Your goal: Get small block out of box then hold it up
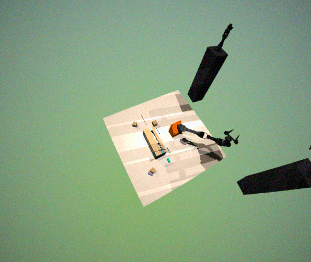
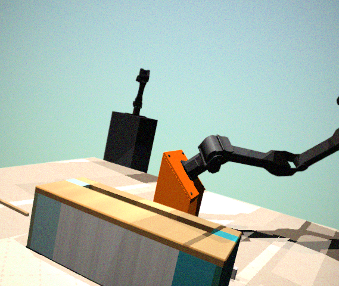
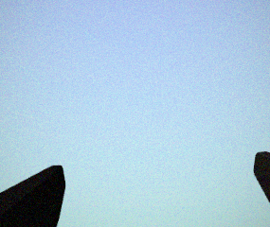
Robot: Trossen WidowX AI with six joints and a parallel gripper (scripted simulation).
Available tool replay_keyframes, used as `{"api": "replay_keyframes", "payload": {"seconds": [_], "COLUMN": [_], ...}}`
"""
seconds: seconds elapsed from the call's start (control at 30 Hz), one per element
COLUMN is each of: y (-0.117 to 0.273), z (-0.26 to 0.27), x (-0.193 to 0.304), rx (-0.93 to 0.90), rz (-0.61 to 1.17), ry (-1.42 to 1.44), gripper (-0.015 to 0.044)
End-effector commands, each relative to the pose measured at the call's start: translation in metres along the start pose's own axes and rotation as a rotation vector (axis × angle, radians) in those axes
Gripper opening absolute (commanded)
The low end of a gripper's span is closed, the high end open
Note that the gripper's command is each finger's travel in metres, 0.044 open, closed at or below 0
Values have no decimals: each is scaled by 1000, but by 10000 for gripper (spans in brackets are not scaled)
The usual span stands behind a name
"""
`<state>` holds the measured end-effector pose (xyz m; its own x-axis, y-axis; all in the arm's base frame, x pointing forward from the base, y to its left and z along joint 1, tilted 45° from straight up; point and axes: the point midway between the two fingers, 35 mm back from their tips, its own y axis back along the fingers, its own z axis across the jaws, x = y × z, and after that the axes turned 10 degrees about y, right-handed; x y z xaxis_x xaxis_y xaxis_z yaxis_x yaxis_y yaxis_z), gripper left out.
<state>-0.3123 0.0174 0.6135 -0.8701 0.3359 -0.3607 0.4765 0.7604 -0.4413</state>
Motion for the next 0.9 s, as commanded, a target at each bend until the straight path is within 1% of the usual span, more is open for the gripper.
{"api": "replay_keyframes", "payload": {"seconds": [0.0, 0.03, 0.13, 0.3, 0.43, 0.67, 0.87], "y": [-1, -3, -10, -11, -7, 16, 50], "z": [0, -1, -2, -3, 4, 35, 79], "x": [-3, -11, -58, -125, -192, -311, -400], "rx": [3, 10, 50, 87, 100, 61, -55], "rz": [-6, -23, -113, -234, -370, -638, -863], "ry": [5, 20, 73, 66, 50, 10, -28], "gripper": [400, 400, 400, 400, 400, 400, 400]}}
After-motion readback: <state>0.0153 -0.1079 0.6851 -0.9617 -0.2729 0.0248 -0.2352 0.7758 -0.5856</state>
